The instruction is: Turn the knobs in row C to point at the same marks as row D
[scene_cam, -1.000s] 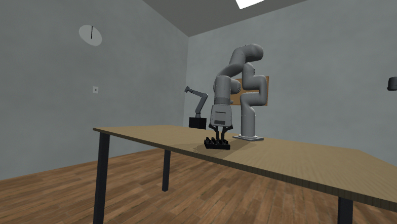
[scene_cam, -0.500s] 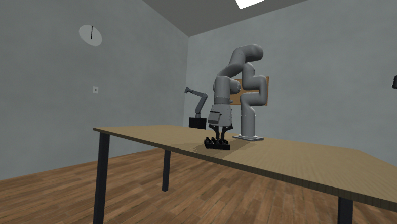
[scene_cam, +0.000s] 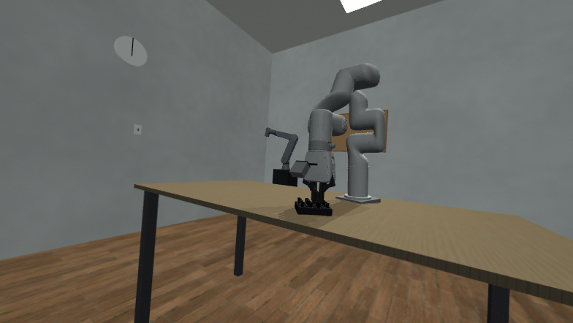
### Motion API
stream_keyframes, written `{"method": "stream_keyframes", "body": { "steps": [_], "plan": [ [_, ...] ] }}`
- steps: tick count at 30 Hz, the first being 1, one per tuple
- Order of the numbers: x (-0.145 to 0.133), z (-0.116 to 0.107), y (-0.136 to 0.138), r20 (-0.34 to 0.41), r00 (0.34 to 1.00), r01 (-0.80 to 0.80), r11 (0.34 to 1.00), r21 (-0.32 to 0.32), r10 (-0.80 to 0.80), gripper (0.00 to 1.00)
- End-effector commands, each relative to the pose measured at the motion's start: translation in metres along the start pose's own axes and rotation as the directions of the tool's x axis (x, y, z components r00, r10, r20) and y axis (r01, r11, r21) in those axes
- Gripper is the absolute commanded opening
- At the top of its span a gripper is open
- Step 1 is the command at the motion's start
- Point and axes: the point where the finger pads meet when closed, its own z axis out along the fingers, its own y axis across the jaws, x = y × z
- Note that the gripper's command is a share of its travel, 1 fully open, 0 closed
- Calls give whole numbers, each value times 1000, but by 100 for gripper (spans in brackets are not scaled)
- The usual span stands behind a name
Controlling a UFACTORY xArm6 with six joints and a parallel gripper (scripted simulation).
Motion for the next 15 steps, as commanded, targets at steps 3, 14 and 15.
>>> {"method": "stream_keyframes", "body": {
  "steps": [3,14,15],
  "plan": [
    [2,-1,0,-6,988,-155,988,-15,155,8],
    [2,-1,0,-9,914,-405,914,-13,405,8],
    [2,-1,0,-10,905,-425,905,-12,425,8]
  ]
}}
